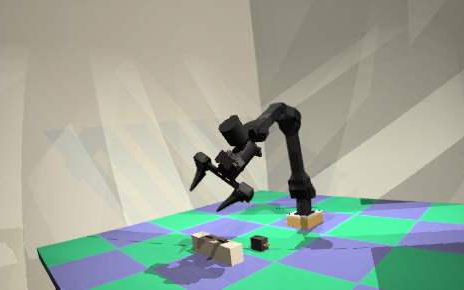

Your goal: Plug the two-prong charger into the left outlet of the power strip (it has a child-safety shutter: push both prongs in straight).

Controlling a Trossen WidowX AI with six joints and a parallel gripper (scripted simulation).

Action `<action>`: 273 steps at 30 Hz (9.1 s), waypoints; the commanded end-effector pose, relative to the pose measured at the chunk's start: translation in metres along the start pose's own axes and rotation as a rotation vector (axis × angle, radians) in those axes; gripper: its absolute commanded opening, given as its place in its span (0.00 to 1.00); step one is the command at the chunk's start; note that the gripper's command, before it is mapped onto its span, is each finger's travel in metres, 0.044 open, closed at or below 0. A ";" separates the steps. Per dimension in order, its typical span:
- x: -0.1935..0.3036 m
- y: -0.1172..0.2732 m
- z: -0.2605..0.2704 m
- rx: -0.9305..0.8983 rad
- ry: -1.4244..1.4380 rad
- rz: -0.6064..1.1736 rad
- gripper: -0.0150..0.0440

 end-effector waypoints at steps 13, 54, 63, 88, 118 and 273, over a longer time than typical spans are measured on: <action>0.083 0.001 0.054 -0.366 0.494 0.228 1.00; 0.179 0.028 0.109 -0.846 0.892 0.321 1.00; 0.187 0.018 0.117 -0.846 0.892 0.321 1.00; 0.200 0.004 0.130 -0.844 0.890 0.327 0.69; 0.172 0.039 0.099 -0.844 0.876 0.327 0.25; 0.192 -0.034 0.078 -0.438 -0.615 0.867 0.25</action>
Point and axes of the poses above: the point midway between the two fingers, 35 mm back from their tips, its own y axis back along the fingers, its own z axis across the jaws, x = y × z, the point moved 3 cm from there along y, back along the fingers, and after that the axes turned 3 degrees about -y, right-handed, at the moved point
